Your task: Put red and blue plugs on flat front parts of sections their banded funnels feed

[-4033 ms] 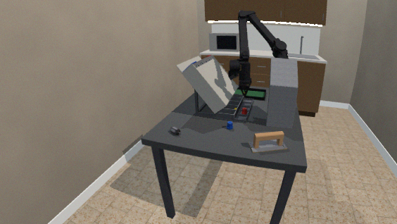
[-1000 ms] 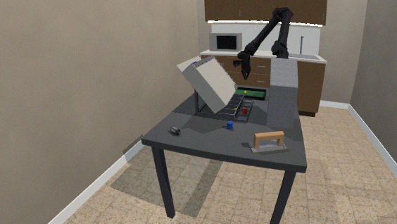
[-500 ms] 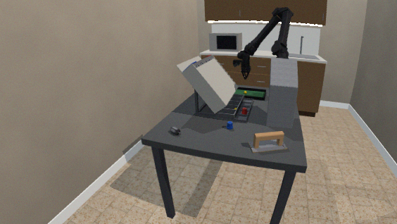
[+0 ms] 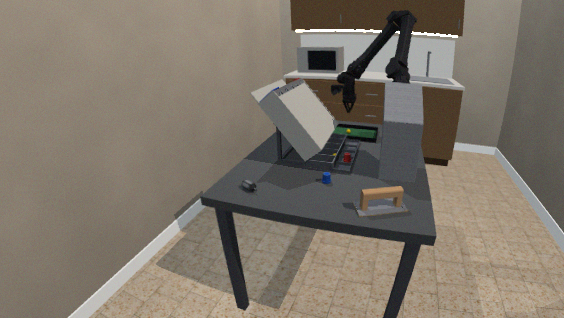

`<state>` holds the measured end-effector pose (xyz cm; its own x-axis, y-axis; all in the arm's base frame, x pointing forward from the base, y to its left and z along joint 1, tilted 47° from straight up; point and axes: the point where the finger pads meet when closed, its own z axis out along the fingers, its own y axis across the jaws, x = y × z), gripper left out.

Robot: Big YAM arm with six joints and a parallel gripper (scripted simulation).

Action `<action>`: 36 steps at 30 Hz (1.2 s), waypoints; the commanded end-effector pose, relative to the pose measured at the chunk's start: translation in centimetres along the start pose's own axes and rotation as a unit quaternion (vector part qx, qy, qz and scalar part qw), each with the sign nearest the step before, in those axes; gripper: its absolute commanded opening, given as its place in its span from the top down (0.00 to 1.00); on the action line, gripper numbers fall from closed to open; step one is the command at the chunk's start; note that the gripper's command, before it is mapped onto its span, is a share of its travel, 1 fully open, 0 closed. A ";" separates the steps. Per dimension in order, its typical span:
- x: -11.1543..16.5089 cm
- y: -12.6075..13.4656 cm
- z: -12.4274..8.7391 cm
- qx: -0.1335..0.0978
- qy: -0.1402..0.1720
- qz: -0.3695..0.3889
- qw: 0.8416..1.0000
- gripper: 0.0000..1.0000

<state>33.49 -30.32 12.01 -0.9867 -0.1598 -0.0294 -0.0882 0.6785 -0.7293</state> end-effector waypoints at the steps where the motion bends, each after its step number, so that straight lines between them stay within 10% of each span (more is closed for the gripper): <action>1: 0.0 -0.3 -0.3 -0.001 -0.001 -0.005 1.000 0.44; 12: 0.0 -0.2 -0.2 -0.003 0.001 -0.006 1.000 0.44; 36: 0.1 -0.5 10.0 0.001 0.002 0.000 1.000 0.44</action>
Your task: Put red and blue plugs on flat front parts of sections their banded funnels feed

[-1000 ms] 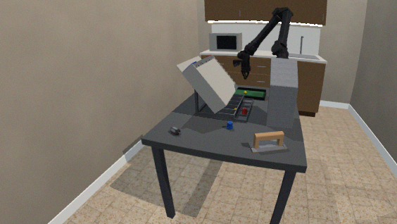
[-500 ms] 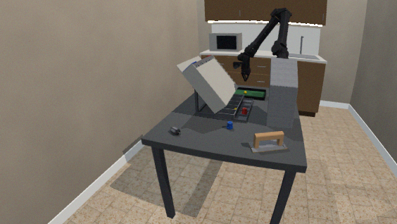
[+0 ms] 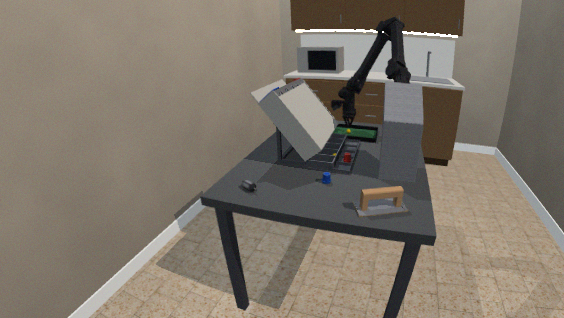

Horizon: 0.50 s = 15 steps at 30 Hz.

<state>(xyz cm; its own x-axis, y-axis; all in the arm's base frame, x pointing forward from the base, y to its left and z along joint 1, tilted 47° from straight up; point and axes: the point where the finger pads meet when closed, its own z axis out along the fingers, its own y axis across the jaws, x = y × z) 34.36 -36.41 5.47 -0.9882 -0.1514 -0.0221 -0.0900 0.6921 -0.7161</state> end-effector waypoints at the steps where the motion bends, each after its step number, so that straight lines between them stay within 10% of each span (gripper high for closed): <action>1: -0.2 -1.1 1.2 0.011 -0.004 -0.001 1.000 0.44; 15: -1.1 -1.7 0.1 0.021 -0.017 0.001 1.000 0.44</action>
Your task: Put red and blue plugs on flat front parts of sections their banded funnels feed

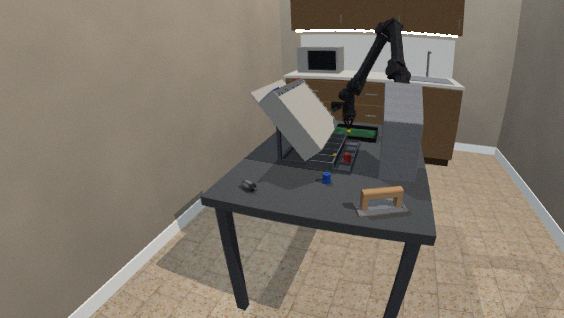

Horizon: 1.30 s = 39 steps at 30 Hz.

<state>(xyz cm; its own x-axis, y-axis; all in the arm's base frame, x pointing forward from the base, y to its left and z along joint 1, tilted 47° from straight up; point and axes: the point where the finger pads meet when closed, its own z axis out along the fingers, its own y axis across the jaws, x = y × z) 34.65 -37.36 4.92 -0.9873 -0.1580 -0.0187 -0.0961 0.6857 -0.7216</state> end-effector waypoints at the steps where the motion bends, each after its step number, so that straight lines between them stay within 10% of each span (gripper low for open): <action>1: -0.9 -1.4 -1.0 0.018 -0.016 0.004 1.000 0.44; 39: -1.4 -1.2 -1.3 0.010 -0.014 -0.001 1.000 0.44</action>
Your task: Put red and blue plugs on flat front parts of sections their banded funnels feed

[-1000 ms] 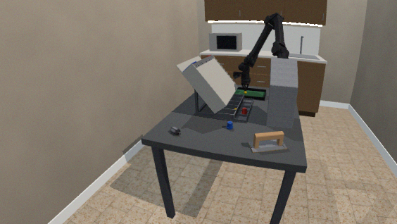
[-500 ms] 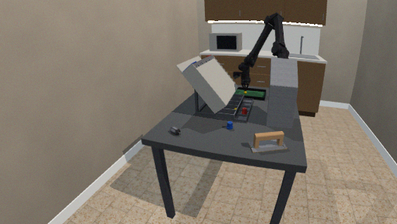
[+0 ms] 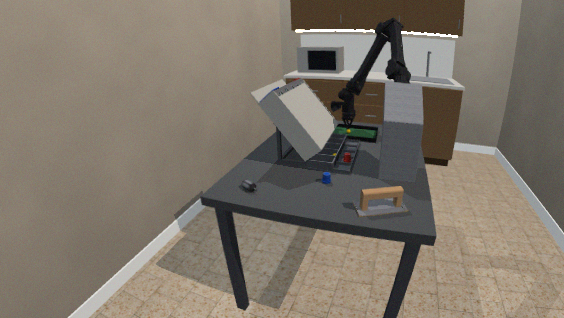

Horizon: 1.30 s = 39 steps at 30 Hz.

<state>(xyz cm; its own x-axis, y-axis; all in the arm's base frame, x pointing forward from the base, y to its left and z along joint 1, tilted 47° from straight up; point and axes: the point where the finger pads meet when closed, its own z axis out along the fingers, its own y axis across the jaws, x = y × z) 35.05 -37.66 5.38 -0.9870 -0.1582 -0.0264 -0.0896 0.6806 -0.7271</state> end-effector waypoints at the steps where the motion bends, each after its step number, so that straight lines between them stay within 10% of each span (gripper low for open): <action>1: -1.0 -0.6 -1.3 0.005 -0.011 -0.004 1.000 0.44; 39: 0.1 -0.4 1.9 0.002 0.001 0.000 1.000 0.44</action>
<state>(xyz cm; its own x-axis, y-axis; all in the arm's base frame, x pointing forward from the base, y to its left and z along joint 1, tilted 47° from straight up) 35.01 -38.35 3.99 -0.9873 -0.1578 -0.0159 -0.0985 0.6888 -0.7183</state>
